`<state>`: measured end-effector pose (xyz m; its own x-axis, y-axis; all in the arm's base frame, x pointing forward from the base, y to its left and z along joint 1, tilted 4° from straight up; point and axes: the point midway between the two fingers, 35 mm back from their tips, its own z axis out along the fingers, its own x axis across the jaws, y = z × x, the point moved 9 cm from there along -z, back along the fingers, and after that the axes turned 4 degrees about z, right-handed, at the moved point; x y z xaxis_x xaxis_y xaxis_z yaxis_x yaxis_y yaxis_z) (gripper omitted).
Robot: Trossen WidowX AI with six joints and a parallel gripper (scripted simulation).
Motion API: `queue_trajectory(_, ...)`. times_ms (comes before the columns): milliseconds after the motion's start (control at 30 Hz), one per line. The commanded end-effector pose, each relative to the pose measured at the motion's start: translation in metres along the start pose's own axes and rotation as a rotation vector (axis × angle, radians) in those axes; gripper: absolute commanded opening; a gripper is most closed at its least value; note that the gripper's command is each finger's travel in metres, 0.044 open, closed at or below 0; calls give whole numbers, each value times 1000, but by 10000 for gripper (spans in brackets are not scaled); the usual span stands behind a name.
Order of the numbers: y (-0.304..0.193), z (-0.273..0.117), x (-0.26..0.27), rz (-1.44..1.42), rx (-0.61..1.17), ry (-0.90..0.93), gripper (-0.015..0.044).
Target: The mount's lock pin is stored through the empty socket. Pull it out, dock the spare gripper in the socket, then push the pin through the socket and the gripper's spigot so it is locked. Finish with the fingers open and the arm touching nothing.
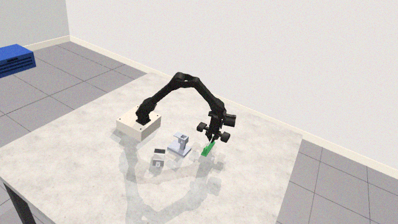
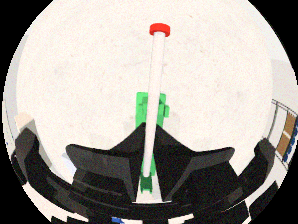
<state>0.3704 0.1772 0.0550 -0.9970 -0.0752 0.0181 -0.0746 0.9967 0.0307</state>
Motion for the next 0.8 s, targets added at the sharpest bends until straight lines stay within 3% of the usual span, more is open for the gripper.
queue_trajectory(0, 0, -4, 0, -3, 3, -2, 0)
queue_trajectory(767, 1, -30, 5, -1, 18, 46, 0)
